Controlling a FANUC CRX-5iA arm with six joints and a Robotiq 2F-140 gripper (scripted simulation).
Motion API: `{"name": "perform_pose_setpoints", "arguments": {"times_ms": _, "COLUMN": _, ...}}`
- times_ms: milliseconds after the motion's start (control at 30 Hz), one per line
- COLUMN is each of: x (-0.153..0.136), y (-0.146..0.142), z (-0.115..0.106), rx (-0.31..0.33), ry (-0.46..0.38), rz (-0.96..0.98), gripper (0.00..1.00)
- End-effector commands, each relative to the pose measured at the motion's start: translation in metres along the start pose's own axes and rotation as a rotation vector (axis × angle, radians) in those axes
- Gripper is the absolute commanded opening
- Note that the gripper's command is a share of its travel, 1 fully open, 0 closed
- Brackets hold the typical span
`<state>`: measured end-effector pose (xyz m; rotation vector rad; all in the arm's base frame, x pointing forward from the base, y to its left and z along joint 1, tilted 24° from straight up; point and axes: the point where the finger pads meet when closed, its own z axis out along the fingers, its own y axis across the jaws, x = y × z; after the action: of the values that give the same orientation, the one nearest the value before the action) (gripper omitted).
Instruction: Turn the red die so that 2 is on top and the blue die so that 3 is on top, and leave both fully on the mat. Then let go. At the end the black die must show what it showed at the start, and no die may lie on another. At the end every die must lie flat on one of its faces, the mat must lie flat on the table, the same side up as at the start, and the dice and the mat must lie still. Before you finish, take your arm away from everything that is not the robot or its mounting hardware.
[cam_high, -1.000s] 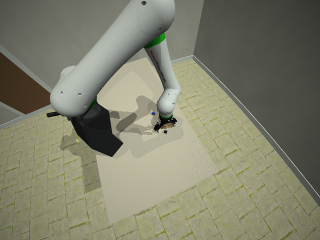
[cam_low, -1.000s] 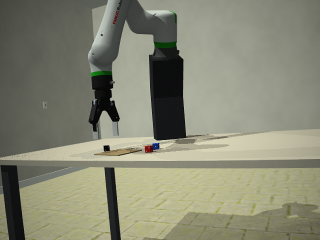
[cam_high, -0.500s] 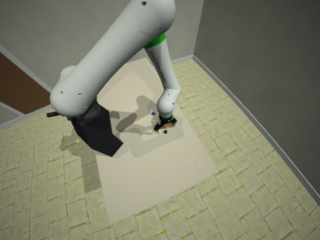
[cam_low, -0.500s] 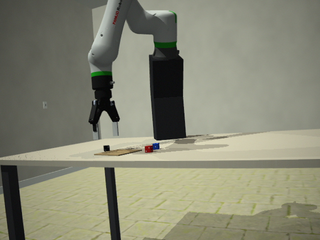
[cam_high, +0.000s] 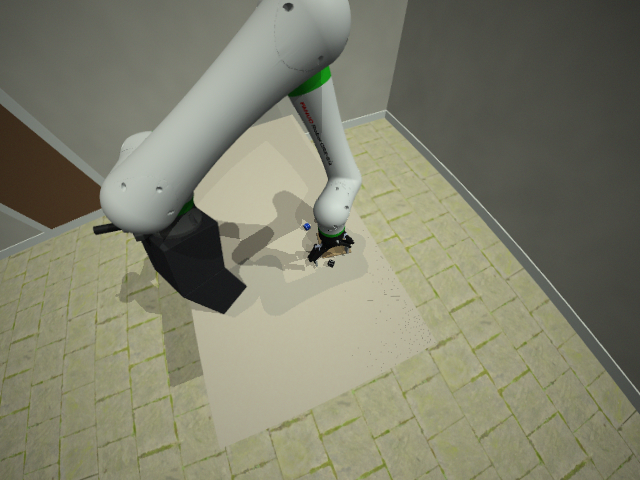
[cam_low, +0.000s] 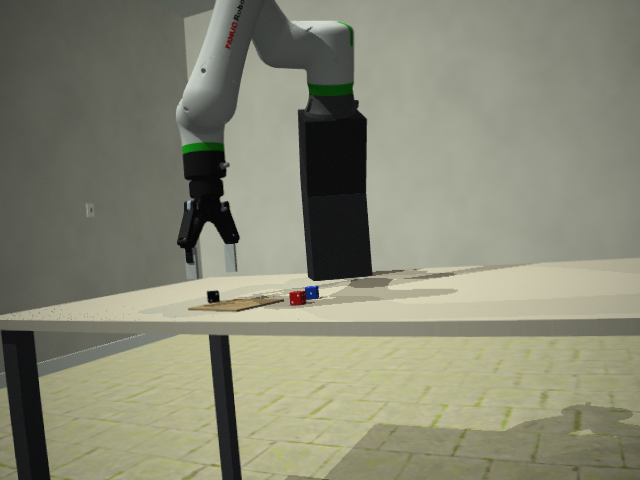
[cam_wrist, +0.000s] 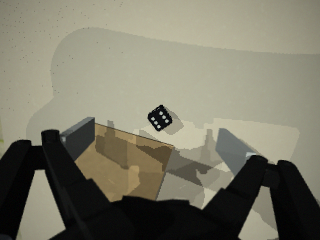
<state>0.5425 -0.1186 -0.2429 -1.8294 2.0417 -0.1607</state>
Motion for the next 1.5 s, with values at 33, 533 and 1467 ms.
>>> {"name": "perform_pose_setpoints", "arguments": {"times_ms": 33, "x": 0.000, "y": 0.000, "z": 0.000, "rx": 0.000, "ry": 0.000, "rz": 0.000, "gripper": 1.00}}
{"name": "perform_pose_setpoints", "arguments": {"times_ms": 533, "x": -0.026, "y": 0.003, "z": 0.000, "rx": 0.000, "ry": 0.000, "rz": 0.000, "gripper": 1.00}}
{"name": "perform_pose_setpoints", "arguments": {"times_ms": 1467, "x": -0.218, "y": 0.025, "z": 0.000, "rx": 0.000, "ry": 0.000, "rz": 0.000, "gripper": 1.00}}
